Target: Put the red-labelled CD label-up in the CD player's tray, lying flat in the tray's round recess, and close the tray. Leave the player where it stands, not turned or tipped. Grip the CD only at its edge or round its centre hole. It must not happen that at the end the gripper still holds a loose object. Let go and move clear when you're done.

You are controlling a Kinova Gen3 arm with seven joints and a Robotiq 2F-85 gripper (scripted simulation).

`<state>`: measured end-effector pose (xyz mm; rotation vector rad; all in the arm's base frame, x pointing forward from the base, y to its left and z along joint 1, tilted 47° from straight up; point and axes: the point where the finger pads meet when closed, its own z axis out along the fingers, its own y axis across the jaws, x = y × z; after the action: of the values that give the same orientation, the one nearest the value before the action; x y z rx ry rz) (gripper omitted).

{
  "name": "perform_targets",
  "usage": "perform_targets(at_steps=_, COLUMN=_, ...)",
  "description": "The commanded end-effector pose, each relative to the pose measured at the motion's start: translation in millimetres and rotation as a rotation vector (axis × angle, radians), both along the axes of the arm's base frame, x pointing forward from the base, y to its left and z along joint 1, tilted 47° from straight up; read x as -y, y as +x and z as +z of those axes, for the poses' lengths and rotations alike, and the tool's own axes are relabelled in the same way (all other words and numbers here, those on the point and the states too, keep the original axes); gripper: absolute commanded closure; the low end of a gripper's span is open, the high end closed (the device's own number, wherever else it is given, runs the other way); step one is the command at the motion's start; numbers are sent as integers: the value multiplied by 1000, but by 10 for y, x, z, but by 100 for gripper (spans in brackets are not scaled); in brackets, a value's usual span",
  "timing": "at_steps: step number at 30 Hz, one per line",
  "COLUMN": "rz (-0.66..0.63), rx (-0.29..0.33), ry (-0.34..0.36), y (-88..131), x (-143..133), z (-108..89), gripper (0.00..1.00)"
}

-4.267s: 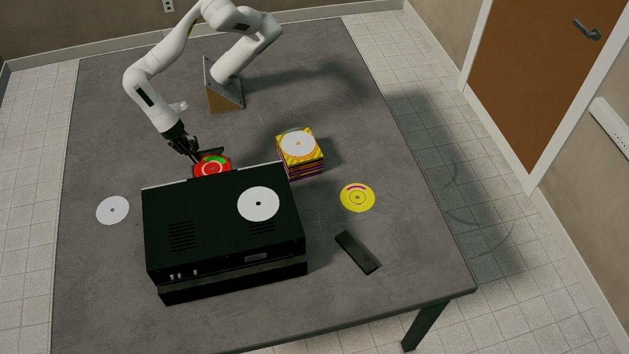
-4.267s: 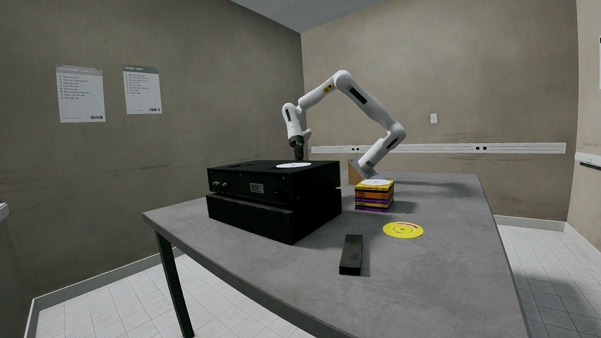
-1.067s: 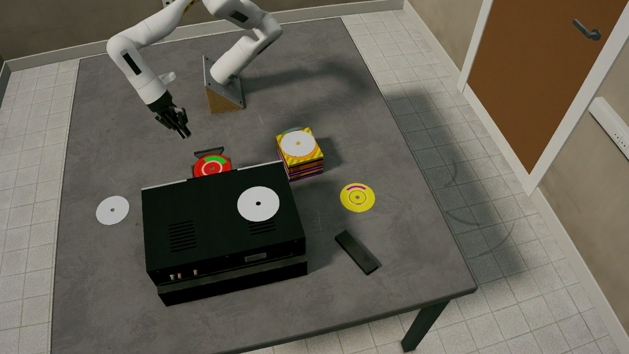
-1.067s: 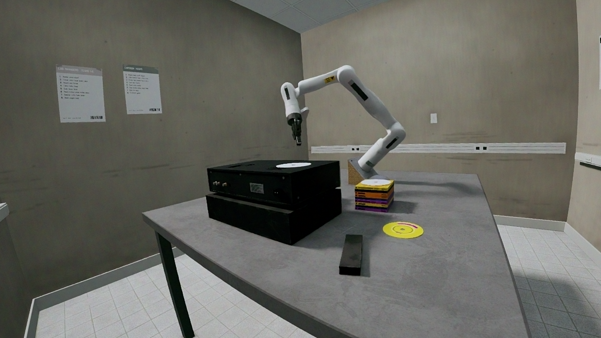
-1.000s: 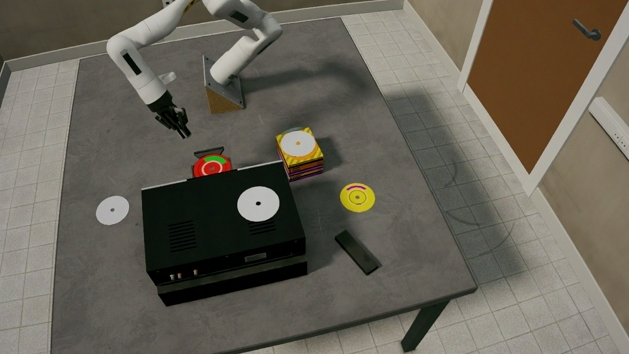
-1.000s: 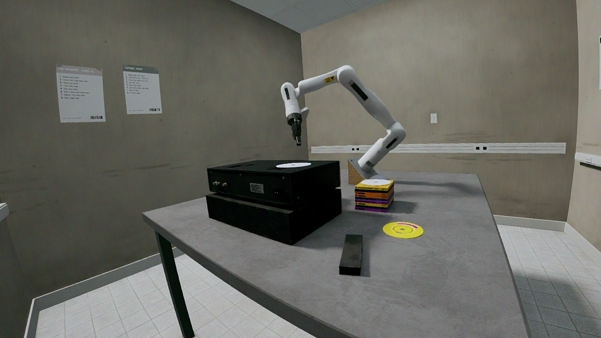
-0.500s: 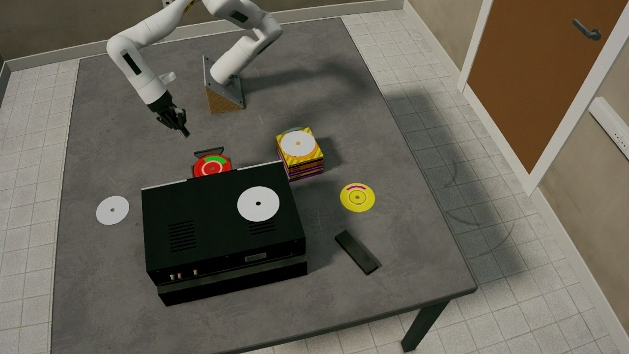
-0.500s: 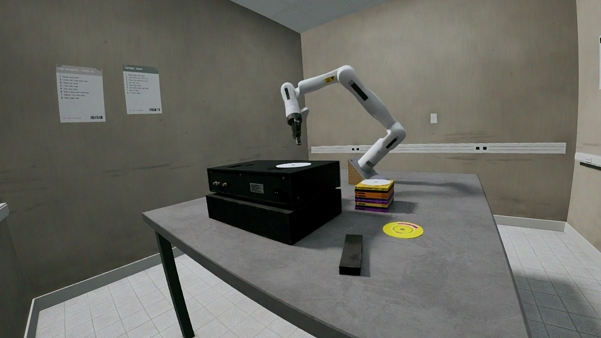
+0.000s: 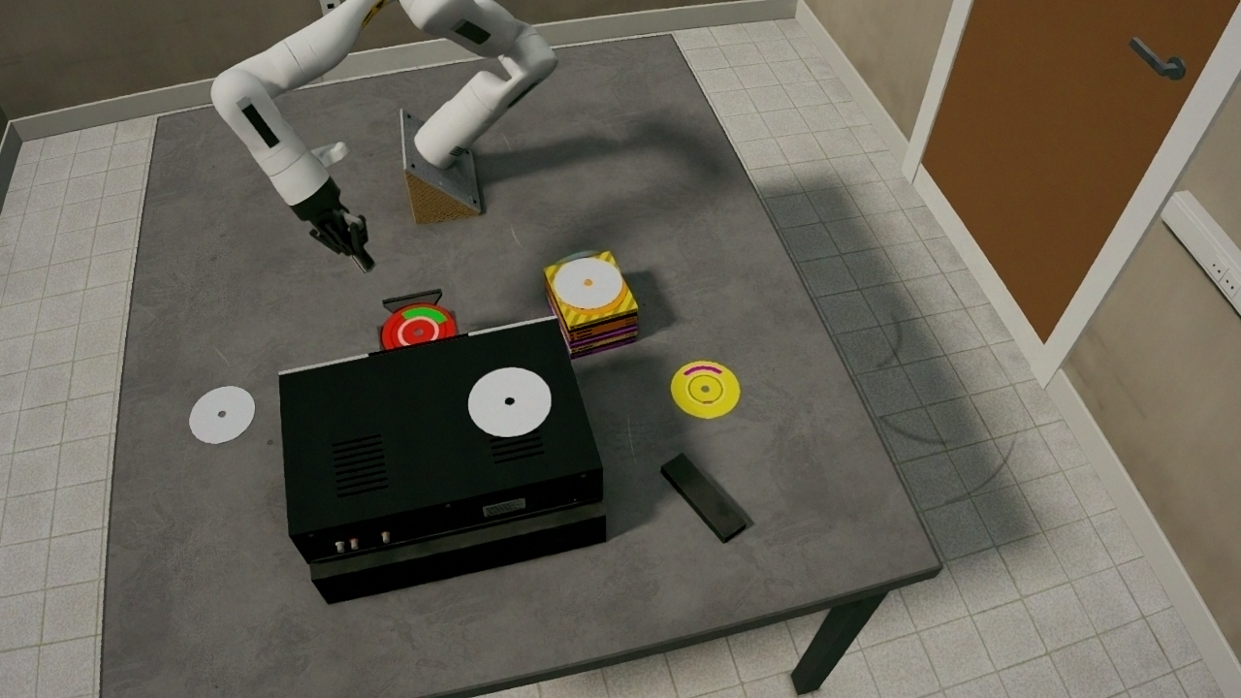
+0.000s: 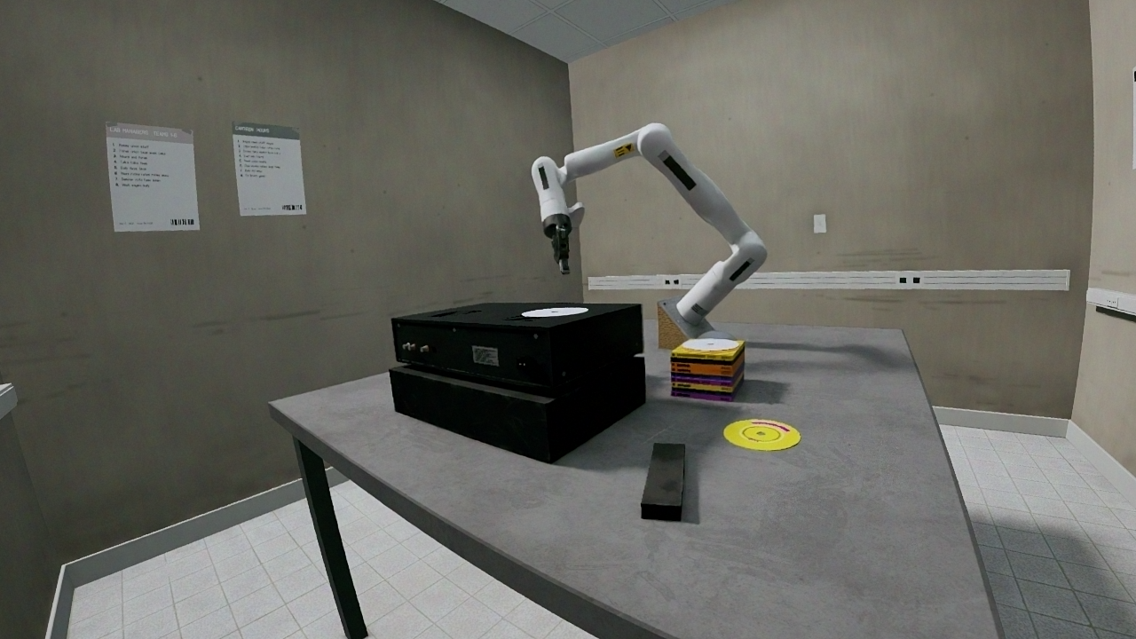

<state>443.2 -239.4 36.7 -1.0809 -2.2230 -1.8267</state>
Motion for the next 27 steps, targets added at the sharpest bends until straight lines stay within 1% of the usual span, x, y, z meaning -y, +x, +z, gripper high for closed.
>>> perform_targets(at_steps=1, rz=-10, rx=-12, ry=6, y=-8, x=2, z=10, gripper=90)
perform_targets(at_steps=4, rz=-13, rx=-17, ry=9, y=-10, x=0, z=10, gripper=90)
perform_targets(at_steps=7, rz=-25, rx=-36, ry=20, y=-18, x=-9, z=11, gripper=90)
perform_targets(at_steps=13, rz=-58, rx=-84, ry=48, y=-37, x=-30, z=13, gripper=90)
perform_targets(at_steps=19, rz=-100, rx=-148, ry=85, y=-62, x=-58, z=16, gripper=90)
perform_targets(at_steps=21, rz=-100, rx=-148, ry=85, y=-62, x=-58, z=16, gripper=90)
perform_targets(at_steps=27, rz=-154, rx=-229, ry=131, y=-94, x=-93, z=19, gripper=90)
